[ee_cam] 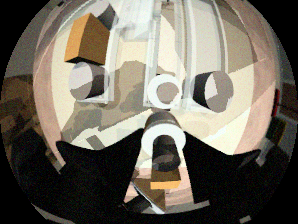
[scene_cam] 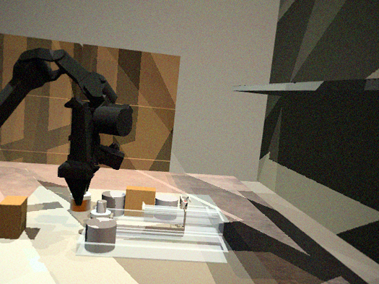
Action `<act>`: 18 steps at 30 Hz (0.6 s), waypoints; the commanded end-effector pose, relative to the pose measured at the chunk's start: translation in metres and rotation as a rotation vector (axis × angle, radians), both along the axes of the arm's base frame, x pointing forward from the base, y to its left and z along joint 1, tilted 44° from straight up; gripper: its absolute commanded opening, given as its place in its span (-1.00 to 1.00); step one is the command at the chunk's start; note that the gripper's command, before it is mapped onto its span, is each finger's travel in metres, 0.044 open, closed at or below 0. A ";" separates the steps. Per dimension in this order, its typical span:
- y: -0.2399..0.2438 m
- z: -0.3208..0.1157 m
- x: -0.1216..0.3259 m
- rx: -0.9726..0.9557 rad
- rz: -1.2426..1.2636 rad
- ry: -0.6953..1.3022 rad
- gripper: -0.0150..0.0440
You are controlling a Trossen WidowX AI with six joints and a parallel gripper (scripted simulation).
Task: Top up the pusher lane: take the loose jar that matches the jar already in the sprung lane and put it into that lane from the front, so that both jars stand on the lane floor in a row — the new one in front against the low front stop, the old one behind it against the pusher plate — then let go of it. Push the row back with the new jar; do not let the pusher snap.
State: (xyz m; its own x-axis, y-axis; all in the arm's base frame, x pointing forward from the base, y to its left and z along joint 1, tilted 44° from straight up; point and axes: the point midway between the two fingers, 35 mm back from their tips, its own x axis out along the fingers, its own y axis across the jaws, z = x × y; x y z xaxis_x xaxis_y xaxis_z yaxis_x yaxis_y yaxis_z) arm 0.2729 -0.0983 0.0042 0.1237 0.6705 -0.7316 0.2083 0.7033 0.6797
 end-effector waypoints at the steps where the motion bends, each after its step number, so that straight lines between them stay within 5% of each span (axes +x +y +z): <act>1: 0.011 -0.010 0.000 0.012 0.003 0.011 -0.49; 18: 0.011 -0.011 0.005 0.012 0.003 0.011 -0.49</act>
